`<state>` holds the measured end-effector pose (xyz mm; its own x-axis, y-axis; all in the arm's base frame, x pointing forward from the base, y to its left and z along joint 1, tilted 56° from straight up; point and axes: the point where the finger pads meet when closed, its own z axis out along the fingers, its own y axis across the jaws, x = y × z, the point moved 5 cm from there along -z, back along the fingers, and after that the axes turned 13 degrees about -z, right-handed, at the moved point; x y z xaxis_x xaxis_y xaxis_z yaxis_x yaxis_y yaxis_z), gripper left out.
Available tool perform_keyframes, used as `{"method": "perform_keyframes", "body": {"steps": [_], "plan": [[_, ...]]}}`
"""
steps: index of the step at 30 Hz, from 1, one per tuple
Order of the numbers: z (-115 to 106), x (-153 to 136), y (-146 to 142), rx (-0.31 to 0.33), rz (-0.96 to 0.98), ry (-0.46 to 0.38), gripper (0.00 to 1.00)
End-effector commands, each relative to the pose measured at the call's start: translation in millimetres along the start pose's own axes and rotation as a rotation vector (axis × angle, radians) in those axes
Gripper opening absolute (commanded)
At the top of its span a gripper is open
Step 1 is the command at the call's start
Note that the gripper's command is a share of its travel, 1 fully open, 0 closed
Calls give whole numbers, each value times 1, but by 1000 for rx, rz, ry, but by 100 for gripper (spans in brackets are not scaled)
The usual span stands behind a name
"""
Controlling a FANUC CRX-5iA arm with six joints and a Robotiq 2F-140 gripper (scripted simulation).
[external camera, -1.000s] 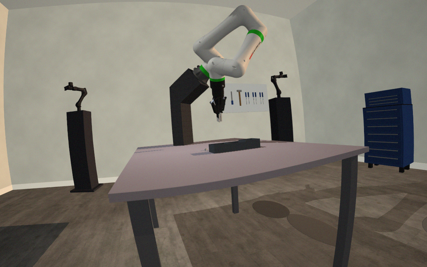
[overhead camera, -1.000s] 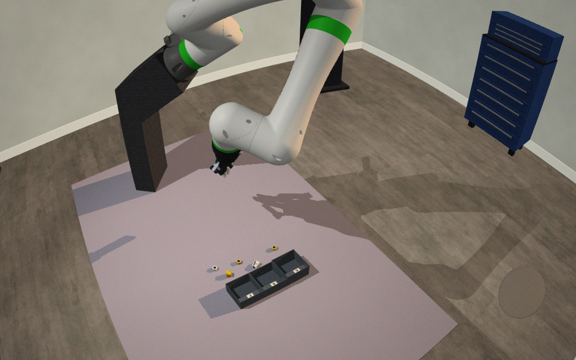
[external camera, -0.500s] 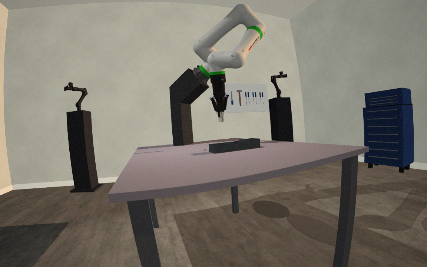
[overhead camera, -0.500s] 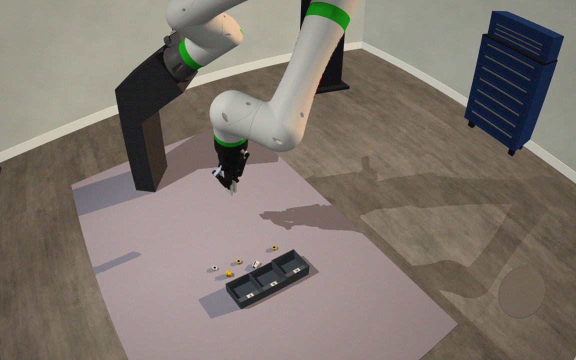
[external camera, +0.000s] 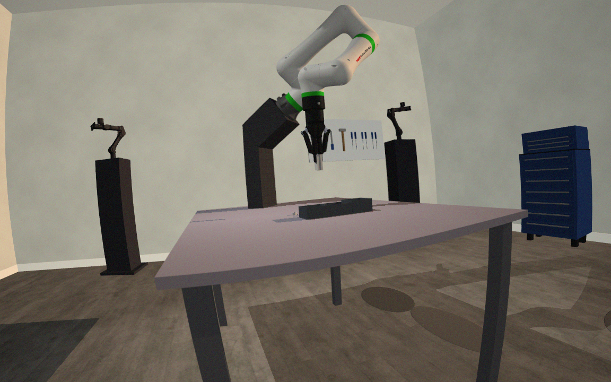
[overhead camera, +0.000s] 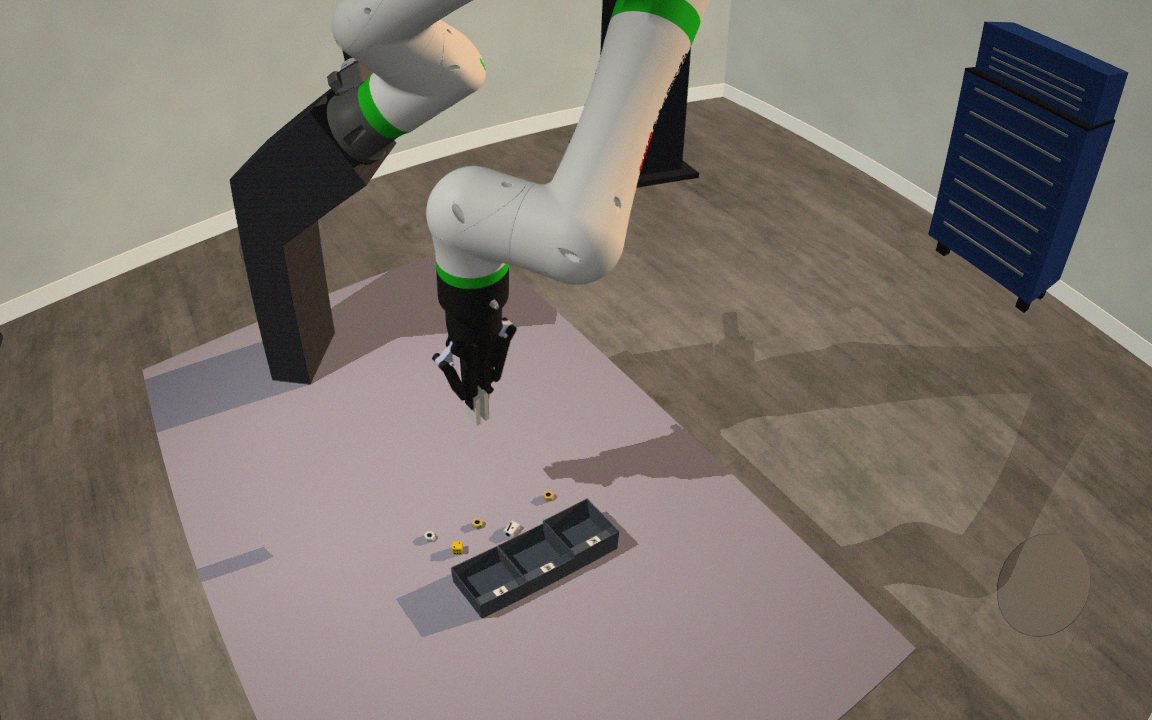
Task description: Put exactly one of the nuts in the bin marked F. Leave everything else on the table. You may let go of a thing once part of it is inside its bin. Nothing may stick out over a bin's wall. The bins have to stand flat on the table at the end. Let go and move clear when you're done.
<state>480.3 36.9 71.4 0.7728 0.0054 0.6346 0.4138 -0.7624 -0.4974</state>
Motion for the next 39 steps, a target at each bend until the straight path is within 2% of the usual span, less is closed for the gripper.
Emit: {"method": "perform_keyframes", "body": {"steps": [1,2,4,9,23,25,36,39], "plan": [[-9,13,8,-52,55,71,5],[-13,18,11,-77,81,106,5],[-13,18,11,-77,81,106,5],[-30,45,28,-86,91,119,5],[-30,45,28,-86,91,119,5],[-22,54,40,-82,156,122,5],[23,102,104,-82,156,122,5],[27,107,110,-82,156,122,5]]}}
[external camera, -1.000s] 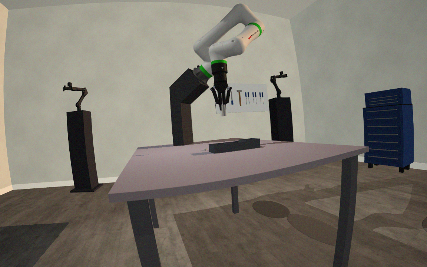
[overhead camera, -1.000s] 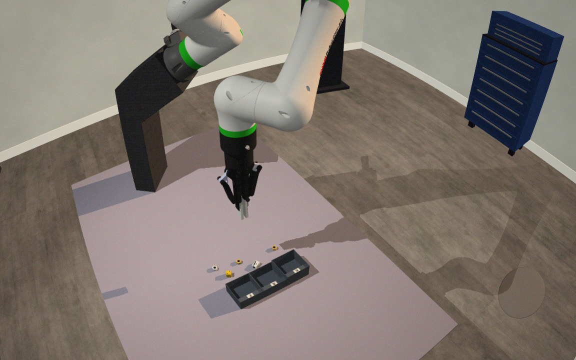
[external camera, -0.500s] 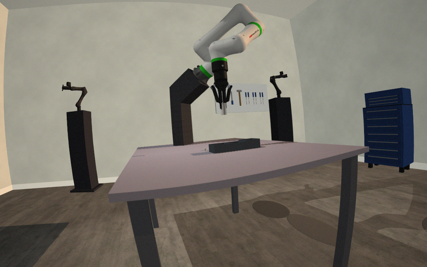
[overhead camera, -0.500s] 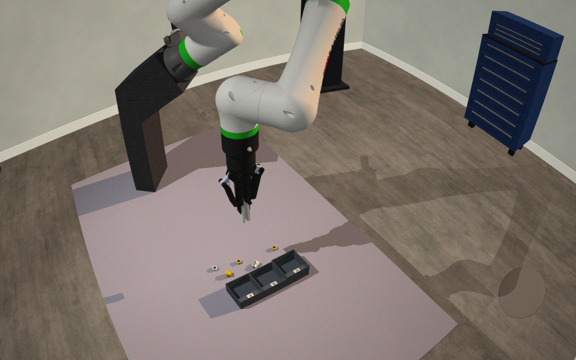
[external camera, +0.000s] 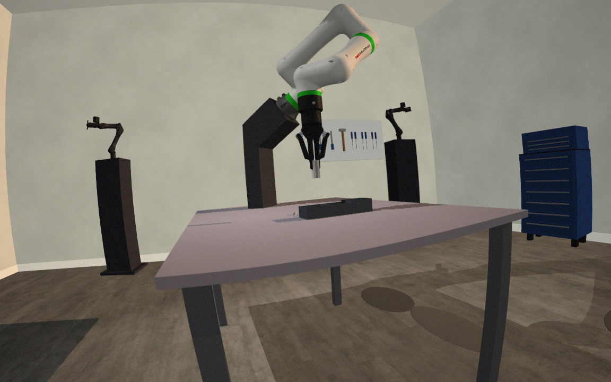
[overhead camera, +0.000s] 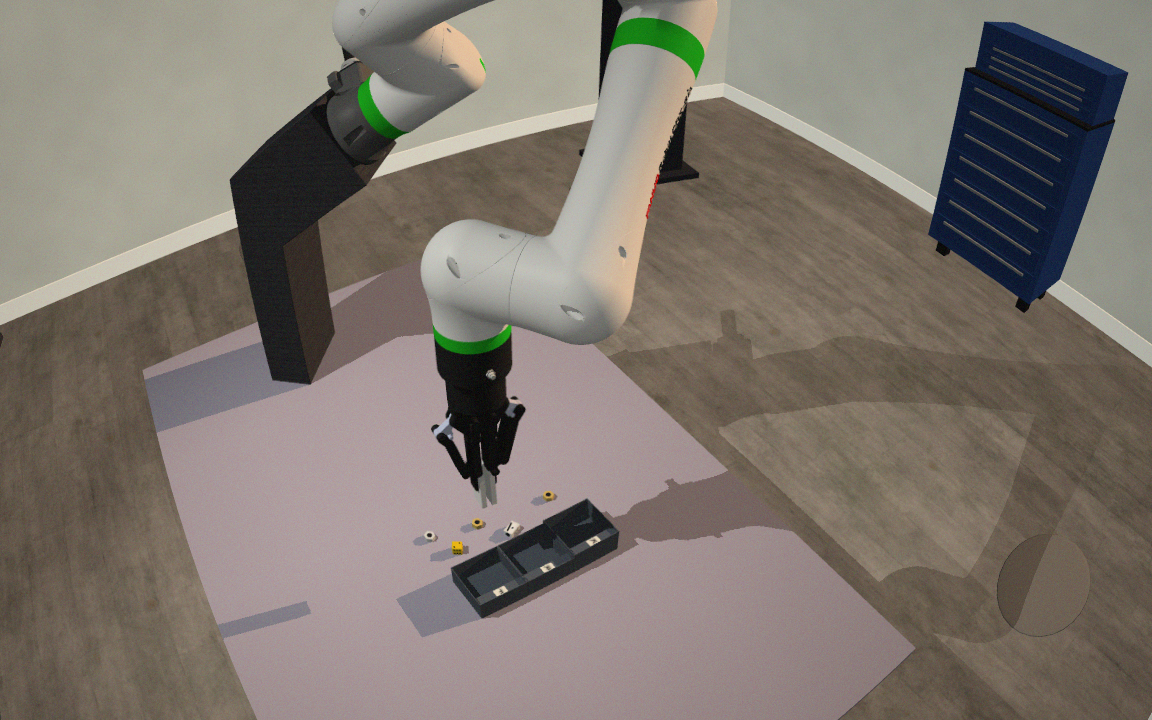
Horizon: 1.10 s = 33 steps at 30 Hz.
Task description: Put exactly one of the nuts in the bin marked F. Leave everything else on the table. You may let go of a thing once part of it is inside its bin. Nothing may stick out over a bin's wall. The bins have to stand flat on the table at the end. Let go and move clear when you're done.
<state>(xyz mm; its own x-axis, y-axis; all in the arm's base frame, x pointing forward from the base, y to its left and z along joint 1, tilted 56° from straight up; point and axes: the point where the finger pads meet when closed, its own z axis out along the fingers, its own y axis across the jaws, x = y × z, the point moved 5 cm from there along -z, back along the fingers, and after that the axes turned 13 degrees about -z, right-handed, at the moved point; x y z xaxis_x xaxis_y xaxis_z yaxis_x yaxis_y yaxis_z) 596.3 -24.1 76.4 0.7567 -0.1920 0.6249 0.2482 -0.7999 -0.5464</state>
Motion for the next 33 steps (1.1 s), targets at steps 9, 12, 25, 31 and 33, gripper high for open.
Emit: {"method": "perform_keyframes", "body": {"steps": [9,12,25,31,33], "plan": [[57,51,52,3,1,-2,5],[57,51,52,3,1,-2,5],[81,51,52,3,1,-2,5],[97,51,52,3,1,-2,5],[97,51,52,3,1,-2,5]]}}
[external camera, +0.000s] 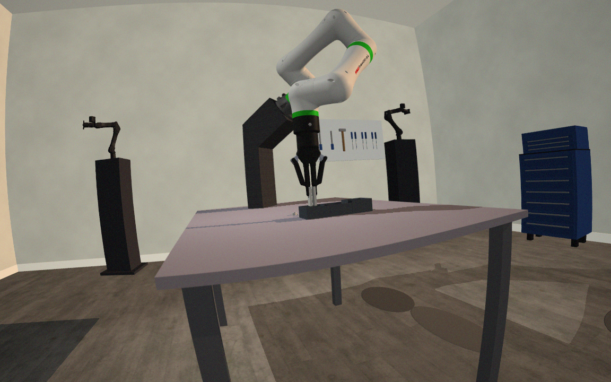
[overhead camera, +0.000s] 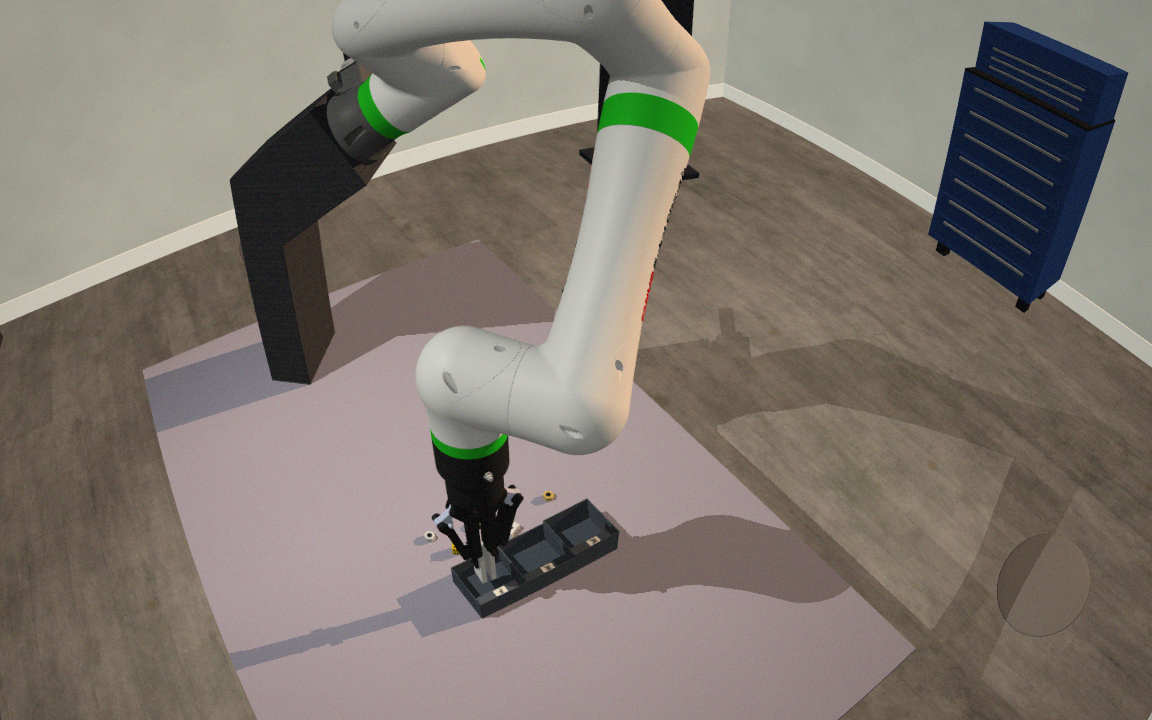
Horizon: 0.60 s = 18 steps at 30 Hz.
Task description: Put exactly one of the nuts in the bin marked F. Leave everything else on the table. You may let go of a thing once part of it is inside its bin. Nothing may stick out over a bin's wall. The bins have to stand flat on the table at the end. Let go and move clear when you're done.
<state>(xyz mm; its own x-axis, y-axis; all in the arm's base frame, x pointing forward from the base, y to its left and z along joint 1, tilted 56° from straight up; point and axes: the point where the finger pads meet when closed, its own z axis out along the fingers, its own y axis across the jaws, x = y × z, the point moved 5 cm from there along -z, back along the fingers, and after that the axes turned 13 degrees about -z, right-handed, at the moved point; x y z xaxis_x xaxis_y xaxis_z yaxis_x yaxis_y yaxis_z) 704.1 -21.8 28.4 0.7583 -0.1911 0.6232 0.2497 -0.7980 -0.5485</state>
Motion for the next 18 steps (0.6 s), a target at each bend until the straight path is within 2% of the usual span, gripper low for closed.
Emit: {"method": "perform_keyframes", "body": {"steps": [1,7,18], "plan": [[6,0,0,0,0,0,5],[22,0,0,0,0,0,5],[23,0,0,0,0,0,5]]}}
